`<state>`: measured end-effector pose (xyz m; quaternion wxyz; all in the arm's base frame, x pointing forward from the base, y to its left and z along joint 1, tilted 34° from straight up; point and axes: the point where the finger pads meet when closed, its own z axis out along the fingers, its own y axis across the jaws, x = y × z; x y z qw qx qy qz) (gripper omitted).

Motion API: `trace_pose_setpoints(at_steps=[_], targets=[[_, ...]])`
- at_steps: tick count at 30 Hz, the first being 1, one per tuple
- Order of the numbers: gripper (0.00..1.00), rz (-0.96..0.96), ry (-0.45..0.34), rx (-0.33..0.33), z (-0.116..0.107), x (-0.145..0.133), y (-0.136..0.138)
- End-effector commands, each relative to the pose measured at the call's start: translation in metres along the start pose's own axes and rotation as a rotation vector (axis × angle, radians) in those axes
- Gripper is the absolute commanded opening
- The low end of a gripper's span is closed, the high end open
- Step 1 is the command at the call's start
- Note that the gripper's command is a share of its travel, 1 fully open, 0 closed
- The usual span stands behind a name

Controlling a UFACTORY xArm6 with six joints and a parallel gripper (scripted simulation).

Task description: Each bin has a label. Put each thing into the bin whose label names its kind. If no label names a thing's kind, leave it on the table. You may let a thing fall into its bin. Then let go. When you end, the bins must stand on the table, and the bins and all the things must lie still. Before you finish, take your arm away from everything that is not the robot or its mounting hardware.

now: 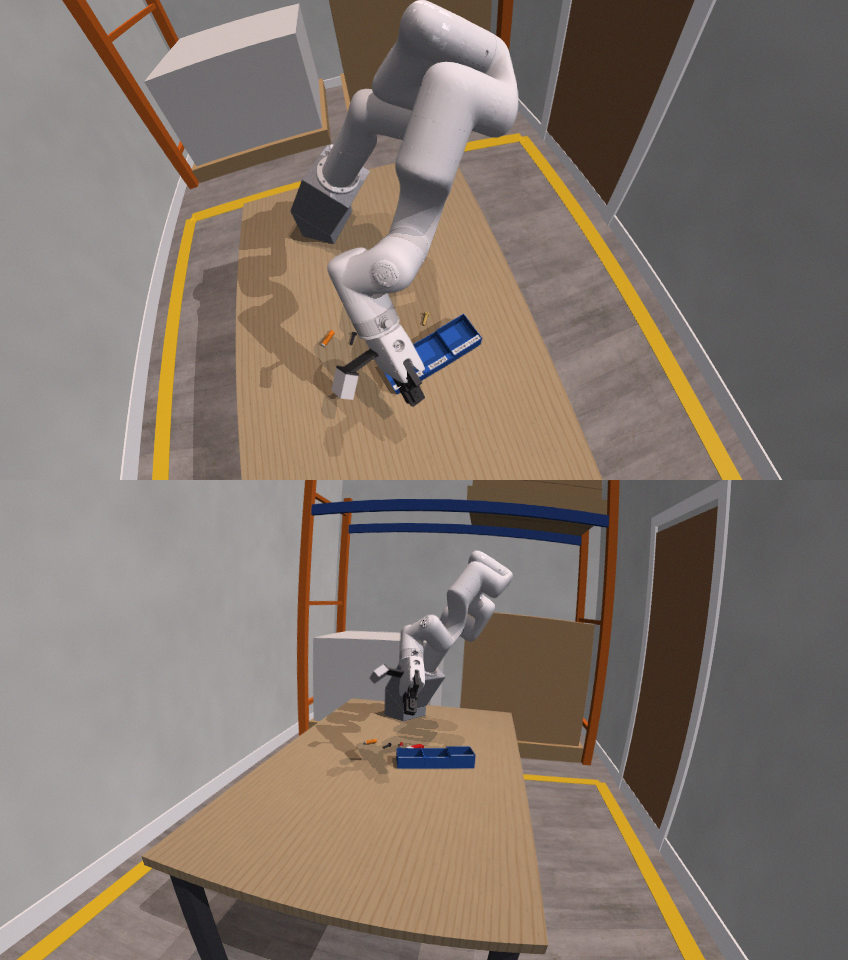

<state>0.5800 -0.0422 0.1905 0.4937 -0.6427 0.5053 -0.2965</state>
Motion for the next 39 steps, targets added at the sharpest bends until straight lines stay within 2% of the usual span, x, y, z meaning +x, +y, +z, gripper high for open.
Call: trace_pose_setpoints(at_steps=[1,3,6,10,19,23,26,28,36,39], targets=[[0.07,-0.099,-0.05,-0.061,-0.012,-0.006,0.013],[0.07,-0.173,-0.082,-0.099,-0.022,-0.01,0.023],[0.07,-0.173,-0.082,-0.099,-0.022,-0.01,0.023],[0.07,-0.318,-0.15,-0.176,-0.042,-0.017,0.045],[0.07,-0.531,-0.263,-0.289,-0.074,-0.028,0.081],[0.07,-0.57,-0.286,-0.31,-0.08,-0.029,0.087],[0.07,-0.669,-0.346,-0.361,-0.097,-0.034,0.104],[0.07,-0.669,-0.346,-0.361,-0.097,-0.034,0.105],[0.07,-0.87,-0.483,-0.466,-0.134,-0.041,0.141],[0.07,-0.907,-0.51,-0.485,-0.141,-0.042,0.147]])
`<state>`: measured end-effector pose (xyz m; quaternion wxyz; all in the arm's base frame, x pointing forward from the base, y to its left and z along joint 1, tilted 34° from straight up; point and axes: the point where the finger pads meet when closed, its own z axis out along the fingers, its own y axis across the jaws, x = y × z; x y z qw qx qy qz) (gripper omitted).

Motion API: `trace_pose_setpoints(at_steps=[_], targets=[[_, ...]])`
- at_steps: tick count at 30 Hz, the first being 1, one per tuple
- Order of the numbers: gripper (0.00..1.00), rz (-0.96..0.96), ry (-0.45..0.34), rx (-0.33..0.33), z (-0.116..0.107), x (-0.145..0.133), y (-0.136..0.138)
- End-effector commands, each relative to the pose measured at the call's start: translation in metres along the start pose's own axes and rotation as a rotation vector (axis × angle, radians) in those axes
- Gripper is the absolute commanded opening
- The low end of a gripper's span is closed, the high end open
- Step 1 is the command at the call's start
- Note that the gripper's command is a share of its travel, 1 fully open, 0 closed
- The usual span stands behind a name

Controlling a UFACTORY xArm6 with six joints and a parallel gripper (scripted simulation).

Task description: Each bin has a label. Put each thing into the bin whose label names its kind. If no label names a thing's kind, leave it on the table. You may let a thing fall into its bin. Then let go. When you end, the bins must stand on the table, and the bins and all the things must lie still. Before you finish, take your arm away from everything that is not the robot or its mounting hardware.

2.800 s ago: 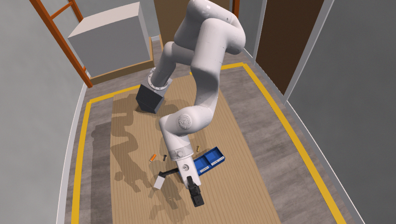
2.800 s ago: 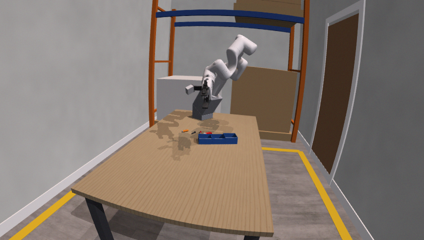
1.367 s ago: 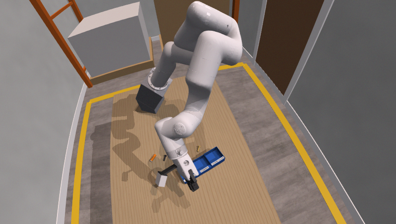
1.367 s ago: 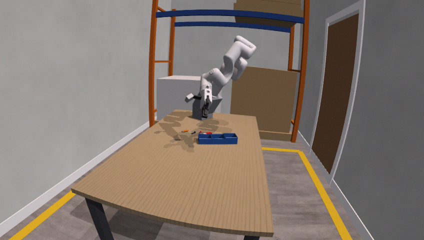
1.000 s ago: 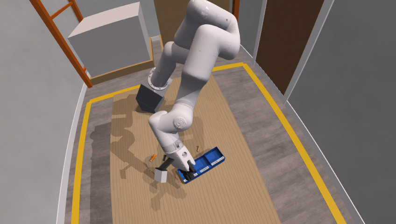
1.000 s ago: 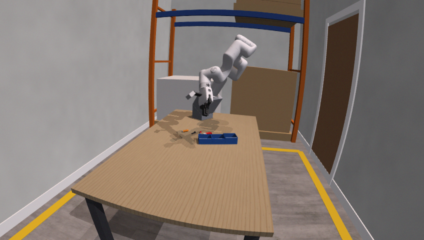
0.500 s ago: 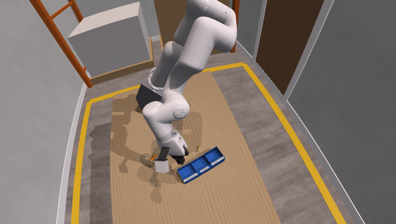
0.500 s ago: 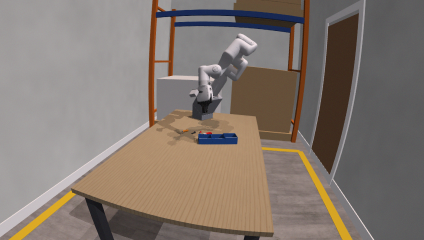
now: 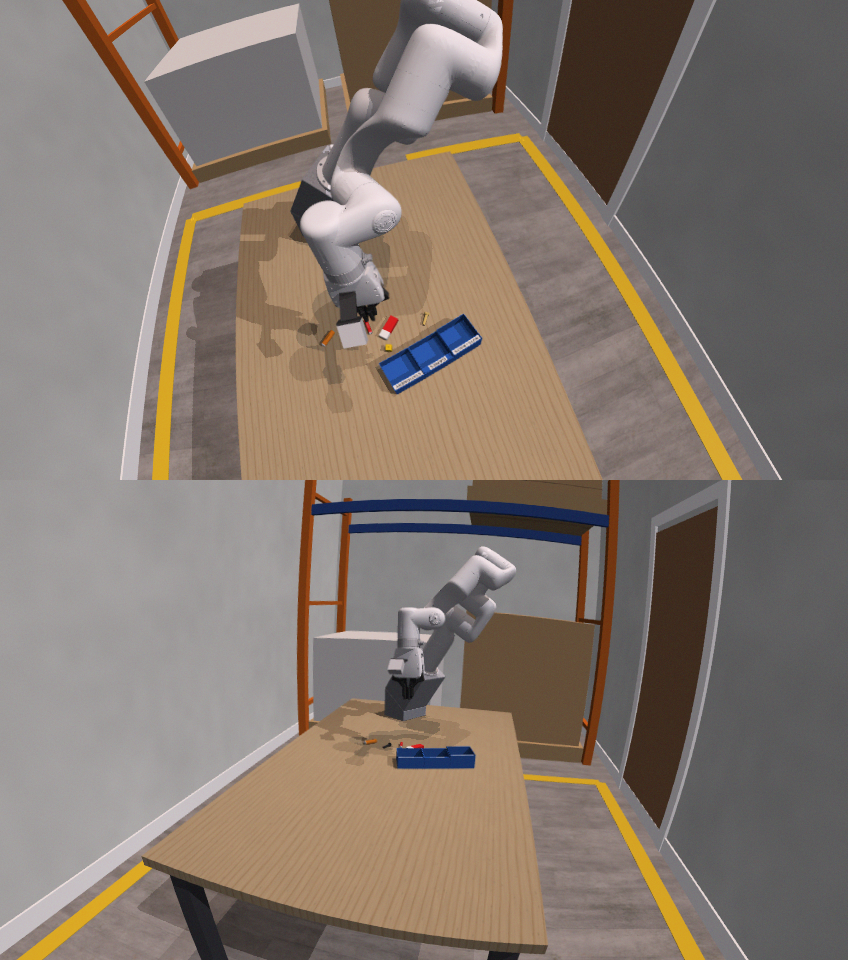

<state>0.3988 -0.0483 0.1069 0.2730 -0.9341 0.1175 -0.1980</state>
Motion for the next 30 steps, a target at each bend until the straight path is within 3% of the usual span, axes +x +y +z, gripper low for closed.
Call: trace_pose_setpoints(at_steps=[1,4,14,21,30], targets=[[0.07,-0.039,-0.026,-0.019,-0.003,-0.007,0.003],[0.07,-0.137,-0.094,-0.059,-0.008,-0.029,0.014],[0.07,-0.137,-0.094,-0.059,-0.008,-0.031,0.015],[0.07,-0.361,-0.1,-0.048,0.024,-0.007,0.004],[0.07,-0.361,-0.1,-0.048,0.082,0.036,-0.017]])
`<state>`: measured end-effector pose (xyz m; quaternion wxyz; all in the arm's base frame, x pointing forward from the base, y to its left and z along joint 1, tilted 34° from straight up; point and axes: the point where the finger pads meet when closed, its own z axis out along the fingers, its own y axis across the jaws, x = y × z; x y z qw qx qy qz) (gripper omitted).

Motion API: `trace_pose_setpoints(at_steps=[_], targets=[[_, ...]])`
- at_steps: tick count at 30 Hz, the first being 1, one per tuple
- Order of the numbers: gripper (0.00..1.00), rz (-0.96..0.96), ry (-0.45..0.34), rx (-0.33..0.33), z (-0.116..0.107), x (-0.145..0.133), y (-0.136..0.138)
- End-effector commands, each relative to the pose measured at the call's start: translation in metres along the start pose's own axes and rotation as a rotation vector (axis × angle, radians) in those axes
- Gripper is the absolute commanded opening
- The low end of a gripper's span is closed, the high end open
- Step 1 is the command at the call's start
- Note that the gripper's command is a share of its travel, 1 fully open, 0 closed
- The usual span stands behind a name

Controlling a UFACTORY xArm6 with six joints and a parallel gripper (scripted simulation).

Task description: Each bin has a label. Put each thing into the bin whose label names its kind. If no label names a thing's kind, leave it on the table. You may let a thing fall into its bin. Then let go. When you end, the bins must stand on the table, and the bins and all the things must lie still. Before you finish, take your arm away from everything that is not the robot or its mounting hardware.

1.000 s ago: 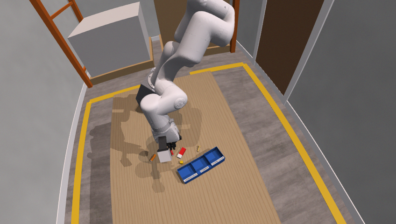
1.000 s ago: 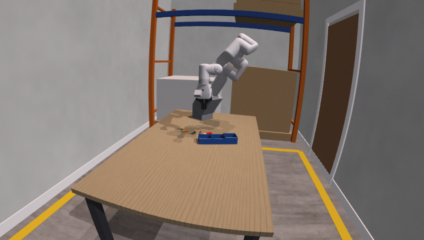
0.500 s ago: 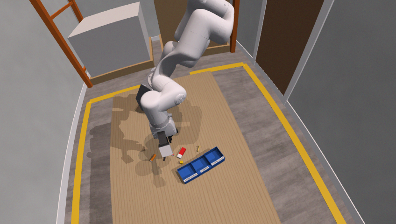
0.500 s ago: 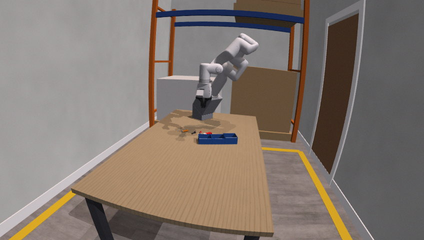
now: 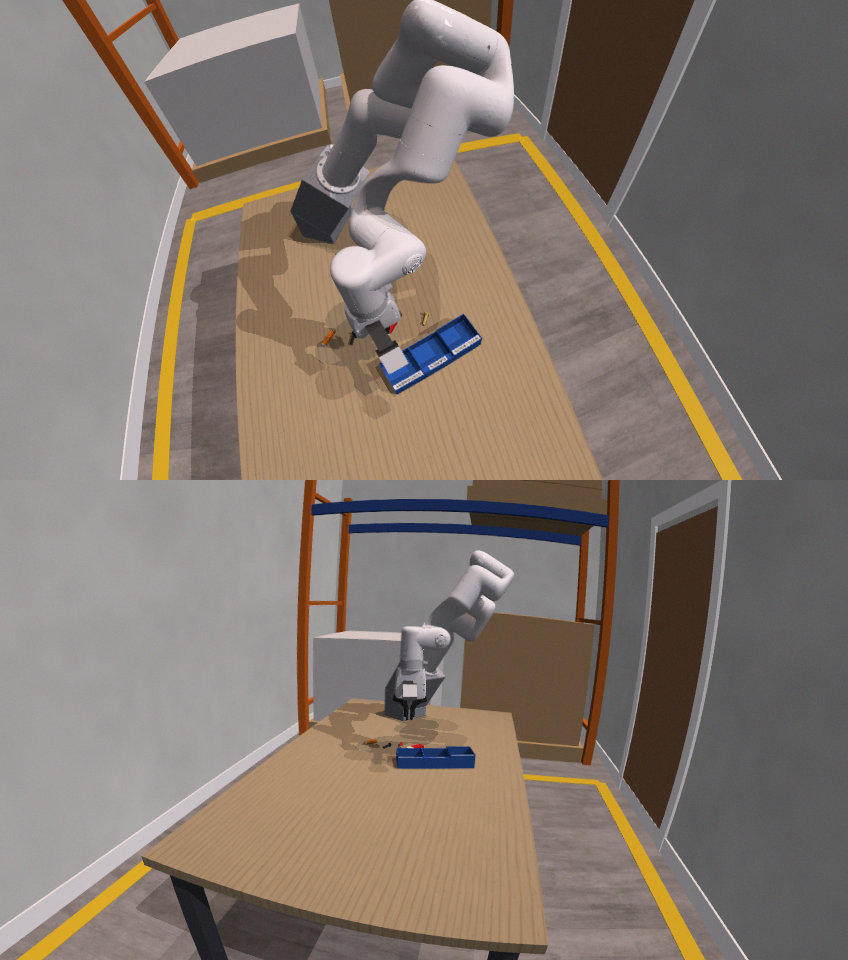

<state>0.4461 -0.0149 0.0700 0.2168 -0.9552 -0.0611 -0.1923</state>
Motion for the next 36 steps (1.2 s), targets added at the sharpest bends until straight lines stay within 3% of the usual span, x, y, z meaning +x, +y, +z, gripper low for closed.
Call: trace_pose_setpoints(at_steps=[1,10,22,36], targets=[[0.07,-0.001,0.004,-0.001,0.021,0.024,0.0],[0.07,-0.001,0.004,-0.001,0.059,0.062,-0.003],[0.07,-0.001,0.004,-0.001,0.075,0.062,-0.003],[0.07,-0.001,0.004,-0.001,0.112,0.062,-0.003]])
